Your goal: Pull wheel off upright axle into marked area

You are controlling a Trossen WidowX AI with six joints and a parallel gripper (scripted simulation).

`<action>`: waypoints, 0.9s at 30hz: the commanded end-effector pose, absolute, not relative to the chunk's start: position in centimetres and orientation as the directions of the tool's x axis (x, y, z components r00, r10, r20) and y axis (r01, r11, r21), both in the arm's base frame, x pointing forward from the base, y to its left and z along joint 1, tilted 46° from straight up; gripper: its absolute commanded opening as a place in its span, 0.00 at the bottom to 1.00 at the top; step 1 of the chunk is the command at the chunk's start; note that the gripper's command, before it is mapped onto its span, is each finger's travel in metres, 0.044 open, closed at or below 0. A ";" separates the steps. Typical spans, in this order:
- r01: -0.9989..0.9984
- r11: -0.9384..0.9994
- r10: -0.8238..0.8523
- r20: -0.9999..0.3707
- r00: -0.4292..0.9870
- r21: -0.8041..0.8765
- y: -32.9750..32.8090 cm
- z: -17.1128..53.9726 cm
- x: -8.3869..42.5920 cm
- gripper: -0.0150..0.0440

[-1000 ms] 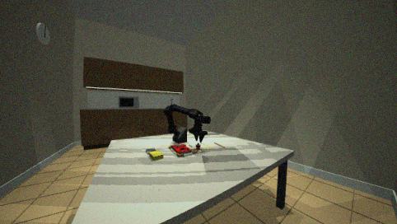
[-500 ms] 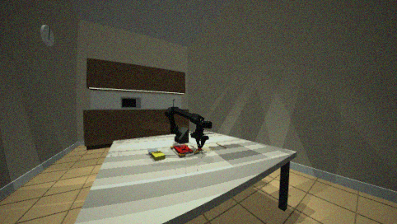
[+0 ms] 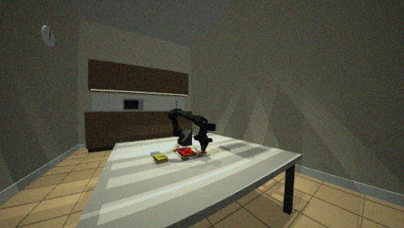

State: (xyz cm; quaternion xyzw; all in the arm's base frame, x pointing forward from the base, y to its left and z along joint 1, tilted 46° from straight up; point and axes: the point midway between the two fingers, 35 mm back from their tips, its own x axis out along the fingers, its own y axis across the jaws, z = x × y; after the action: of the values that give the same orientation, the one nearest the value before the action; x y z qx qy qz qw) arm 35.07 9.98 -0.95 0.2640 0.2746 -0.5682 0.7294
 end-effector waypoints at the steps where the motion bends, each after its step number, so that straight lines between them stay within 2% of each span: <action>1: 0.974 0.214 -0.682 -0.701 0.206 0.077 10.0 -0.9 35.1 0.34; 3: 0.974 0.214 -0.683 -0.701 0.205 0.077 10.1 -0.9 35.1 0.25; 27: 0.974 0.215 -0.683 -0.701 0.205 0.075 10.6 -0.4 35.0 0.25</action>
State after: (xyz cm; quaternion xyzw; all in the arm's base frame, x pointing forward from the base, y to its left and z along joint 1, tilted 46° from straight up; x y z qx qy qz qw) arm 34.96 10.18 -0.61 0.2621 0.2736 -0.5704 0.7287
